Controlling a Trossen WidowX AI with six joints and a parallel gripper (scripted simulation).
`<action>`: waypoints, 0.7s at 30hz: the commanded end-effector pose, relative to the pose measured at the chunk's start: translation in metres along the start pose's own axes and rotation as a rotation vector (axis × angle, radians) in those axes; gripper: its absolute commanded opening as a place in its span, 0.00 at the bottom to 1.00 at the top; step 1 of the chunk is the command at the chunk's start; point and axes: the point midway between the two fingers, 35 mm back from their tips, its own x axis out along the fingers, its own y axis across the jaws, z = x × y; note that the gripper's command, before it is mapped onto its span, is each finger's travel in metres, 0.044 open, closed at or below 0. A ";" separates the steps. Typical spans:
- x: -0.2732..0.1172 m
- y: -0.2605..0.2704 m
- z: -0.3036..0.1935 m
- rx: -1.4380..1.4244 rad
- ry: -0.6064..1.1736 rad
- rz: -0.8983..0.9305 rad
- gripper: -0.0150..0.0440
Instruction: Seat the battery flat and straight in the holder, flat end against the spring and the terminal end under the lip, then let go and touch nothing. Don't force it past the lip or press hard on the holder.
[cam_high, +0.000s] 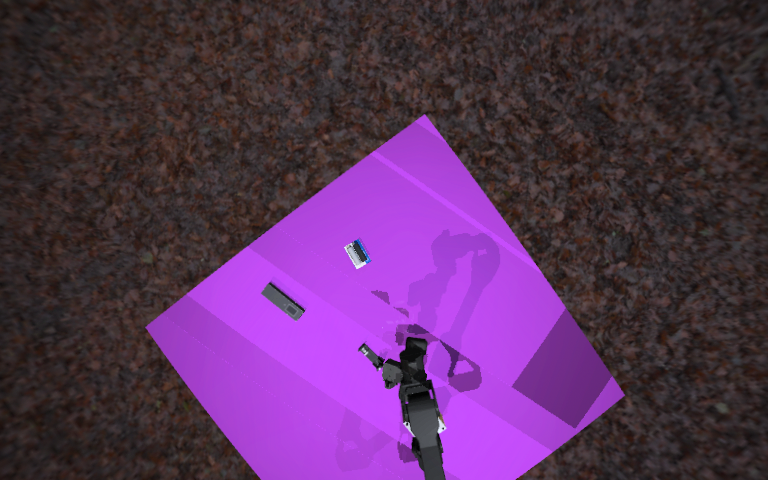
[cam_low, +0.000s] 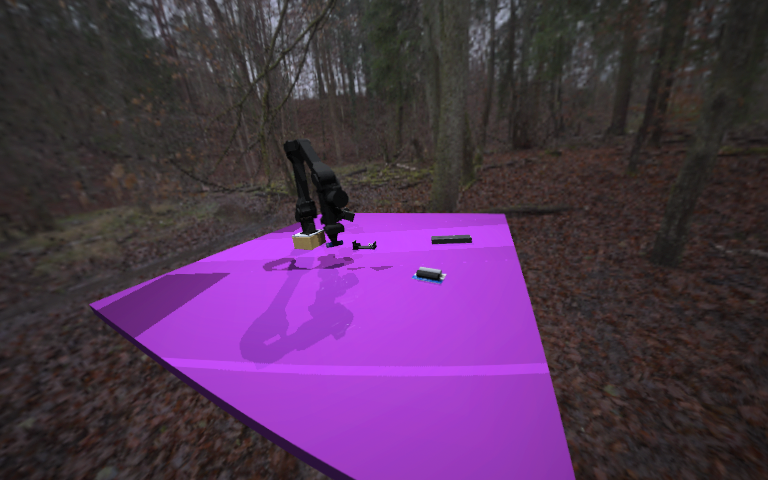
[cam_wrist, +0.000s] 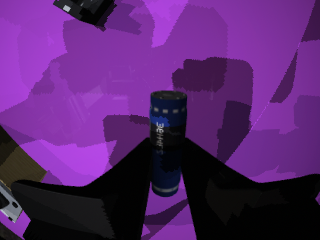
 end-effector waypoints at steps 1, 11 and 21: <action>-0.006 0.000 0.018 0.077 -0.006 -0.006 0.35; -0.017 0.015 0.074 0.354 -0.014 -0.006 0.35; -0.027 0.040 0.122 0.627 -0.014 -0.007 0.35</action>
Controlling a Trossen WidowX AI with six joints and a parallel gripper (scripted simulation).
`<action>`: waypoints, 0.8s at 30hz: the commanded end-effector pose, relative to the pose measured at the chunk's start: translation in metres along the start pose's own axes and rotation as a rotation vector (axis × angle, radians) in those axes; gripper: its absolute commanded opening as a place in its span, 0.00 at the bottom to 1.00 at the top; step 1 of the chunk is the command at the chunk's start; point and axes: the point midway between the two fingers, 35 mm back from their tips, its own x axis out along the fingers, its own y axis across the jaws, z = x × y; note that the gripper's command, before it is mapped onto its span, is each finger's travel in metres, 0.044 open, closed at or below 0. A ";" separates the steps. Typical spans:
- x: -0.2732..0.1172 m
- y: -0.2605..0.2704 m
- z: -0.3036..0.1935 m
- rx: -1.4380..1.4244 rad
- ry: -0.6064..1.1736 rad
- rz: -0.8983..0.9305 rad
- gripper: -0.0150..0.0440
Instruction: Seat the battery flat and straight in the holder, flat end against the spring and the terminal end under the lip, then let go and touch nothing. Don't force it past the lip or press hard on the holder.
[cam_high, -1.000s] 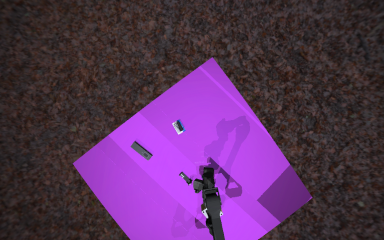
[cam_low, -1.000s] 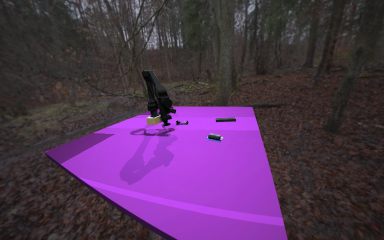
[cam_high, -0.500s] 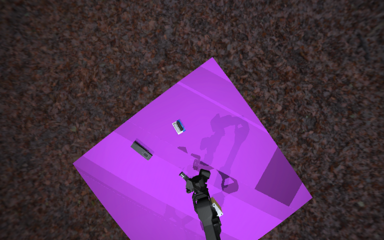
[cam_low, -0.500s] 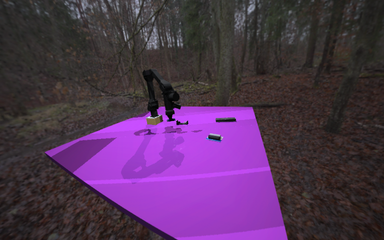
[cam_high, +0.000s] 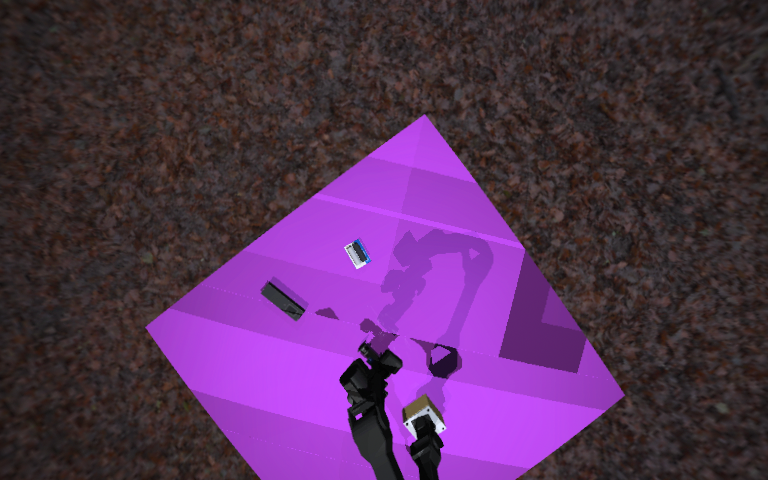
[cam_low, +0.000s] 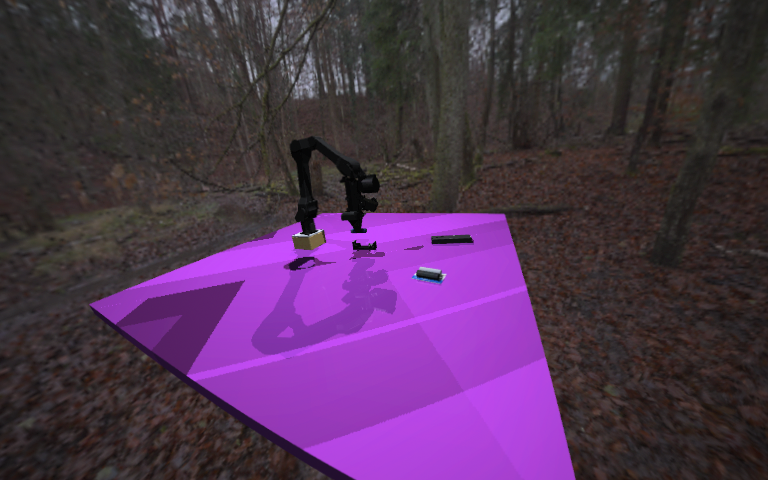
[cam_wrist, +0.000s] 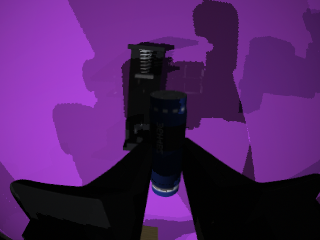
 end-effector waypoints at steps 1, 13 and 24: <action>-0.003 0.017 0.009 0.090 0.002 0.003 0.35; 0.009 0.020 0.008 0.106 0.083 0.005 0.35; 0.033 0.020 0.003 0.098 0.244 0.018 0.35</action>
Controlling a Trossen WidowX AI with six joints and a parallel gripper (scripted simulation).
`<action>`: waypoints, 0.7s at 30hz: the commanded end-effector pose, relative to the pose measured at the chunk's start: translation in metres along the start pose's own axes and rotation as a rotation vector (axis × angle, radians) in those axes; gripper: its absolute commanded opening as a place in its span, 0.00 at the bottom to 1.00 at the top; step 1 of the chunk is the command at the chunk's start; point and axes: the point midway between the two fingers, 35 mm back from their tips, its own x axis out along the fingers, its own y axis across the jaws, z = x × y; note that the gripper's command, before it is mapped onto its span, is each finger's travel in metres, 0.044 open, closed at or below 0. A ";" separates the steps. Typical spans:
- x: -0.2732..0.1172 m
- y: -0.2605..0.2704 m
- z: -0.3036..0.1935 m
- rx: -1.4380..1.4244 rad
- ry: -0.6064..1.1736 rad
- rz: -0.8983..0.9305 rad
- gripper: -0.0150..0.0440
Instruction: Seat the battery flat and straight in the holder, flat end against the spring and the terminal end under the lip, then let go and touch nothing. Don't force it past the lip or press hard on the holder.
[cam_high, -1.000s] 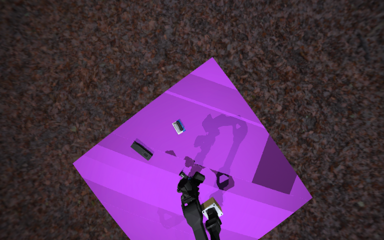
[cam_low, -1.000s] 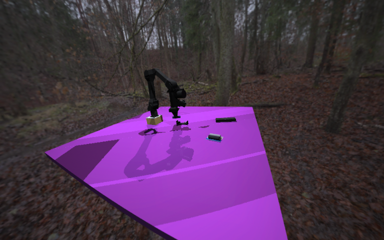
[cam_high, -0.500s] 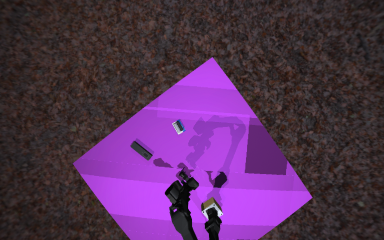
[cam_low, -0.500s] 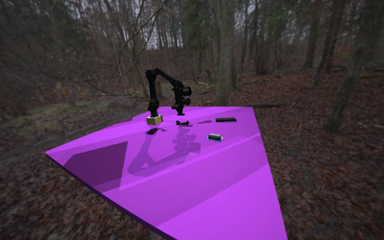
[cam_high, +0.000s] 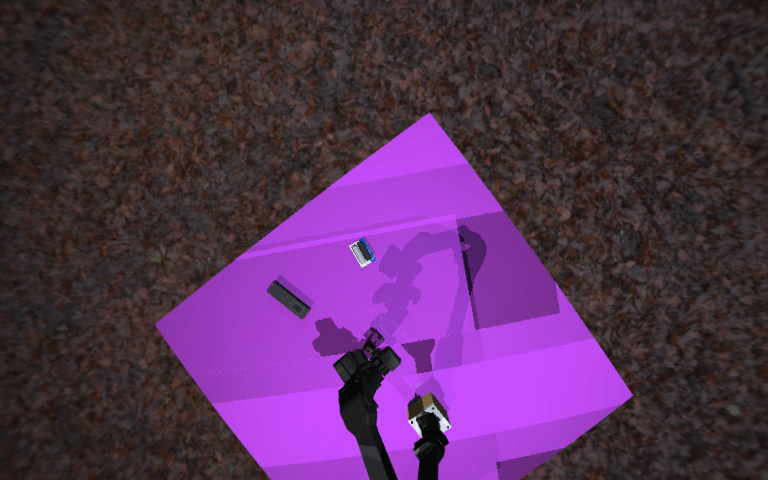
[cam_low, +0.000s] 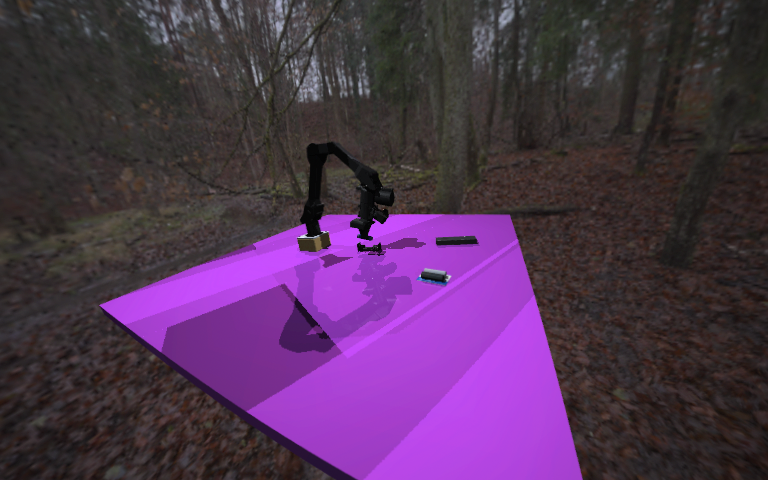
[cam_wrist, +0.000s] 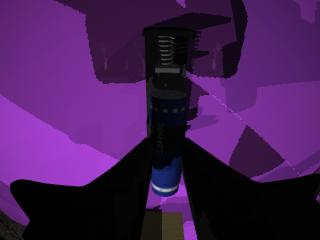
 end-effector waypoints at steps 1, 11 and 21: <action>0.007 -0.001 0.001 -0.001 0.048 -0.002 0.35; 0.010 -0.001 0.004 -0.002 0.100 0.002 0.35; 0.014 -0.001 0.007 -0.001 0.168 0.003 0.35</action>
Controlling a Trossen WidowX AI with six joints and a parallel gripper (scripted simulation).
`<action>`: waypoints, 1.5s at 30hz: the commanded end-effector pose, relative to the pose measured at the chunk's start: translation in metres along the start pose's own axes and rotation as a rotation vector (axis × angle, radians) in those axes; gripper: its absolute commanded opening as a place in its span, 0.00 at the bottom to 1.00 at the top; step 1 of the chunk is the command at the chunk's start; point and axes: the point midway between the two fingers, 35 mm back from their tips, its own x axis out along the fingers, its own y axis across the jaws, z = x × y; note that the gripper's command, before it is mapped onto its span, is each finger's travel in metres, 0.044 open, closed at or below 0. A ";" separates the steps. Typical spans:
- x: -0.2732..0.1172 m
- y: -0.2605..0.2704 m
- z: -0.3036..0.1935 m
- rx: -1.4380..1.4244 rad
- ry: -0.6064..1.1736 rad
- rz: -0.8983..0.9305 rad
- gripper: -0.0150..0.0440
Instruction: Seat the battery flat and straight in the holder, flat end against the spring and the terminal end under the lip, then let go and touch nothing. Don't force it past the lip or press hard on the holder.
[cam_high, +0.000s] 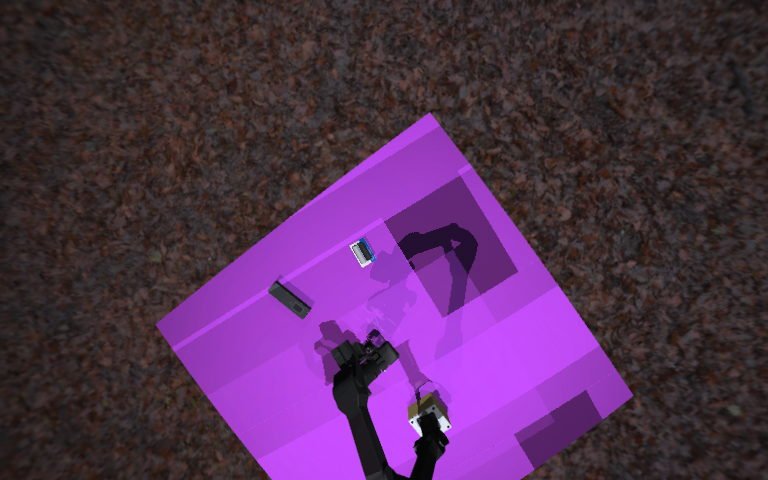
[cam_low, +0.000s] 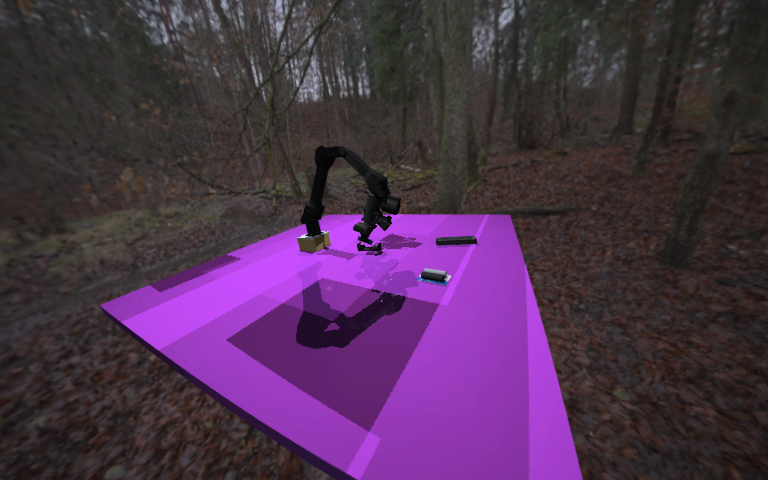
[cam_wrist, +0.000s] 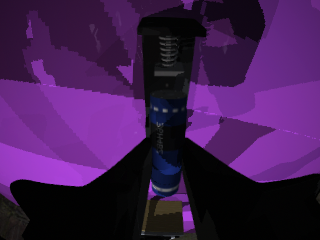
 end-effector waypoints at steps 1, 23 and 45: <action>0.001 -0.001 0.003 0.001 0.024 -0.004 0.35; 0.008 -0.001 0.010 0.001 0.164 0.005 0.35; 0.005 -0.001 0.024 0.001 0.163 0.008 0.35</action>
